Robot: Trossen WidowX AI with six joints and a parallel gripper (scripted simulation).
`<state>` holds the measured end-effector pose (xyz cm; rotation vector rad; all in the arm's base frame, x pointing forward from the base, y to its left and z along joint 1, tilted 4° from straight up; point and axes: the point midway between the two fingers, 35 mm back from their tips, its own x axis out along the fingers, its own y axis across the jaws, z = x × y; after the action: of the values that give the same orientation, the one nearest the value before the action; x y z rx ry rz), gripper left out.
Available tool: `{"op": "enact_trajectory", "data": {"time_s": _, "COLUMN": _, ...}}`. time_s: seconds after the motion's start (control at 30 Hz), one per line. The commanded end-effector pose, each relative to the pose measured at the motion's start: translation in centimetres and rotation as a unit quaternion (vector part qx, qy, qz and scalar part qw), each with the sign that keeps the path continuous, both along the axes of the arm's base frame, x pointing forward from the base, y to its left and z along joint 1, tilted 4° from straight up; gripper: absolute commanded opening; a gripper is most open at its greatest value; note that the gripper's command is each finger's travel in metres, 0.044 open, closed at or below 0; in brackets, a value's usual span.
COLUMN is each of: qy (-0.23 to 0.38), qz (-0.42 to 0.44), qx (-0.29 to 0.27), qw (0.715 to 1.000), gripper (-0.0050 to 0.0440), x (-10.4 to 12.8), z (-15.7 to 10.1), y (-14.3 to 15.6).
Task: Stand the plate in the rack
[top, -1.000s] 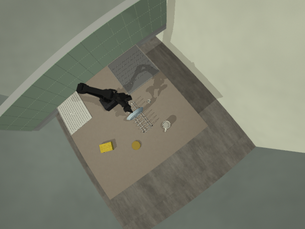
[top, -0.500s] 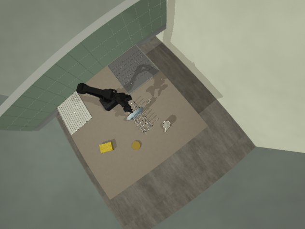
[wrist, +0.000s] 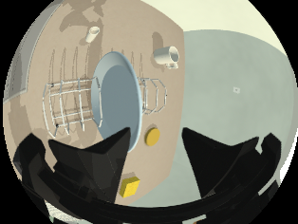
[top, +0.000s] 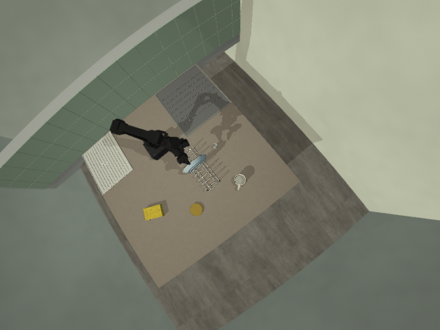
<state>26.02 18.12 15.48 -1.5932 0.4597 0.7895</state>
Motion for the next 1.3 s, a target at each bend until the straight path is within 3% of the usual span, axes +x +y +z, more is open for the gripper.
{"op": "enact_trajectory", "data": {"time_s": 0.0, "qy": 0.002, "qz": 0.001, "qx": 0.0, "qw": 1.0, "gripper": 0.0272, "x": 0.1, "z": 0.0, "y": -0.6}}
{"op": "enact_trajectory", "data": {"time_s": 1.27, "qy": 0.015, "qz": -0.001, "qx": -0.001, "qw": 1.0, "gripper": 0.0272, "x": 1.6, "z": 0.1, "y": -4.6}}
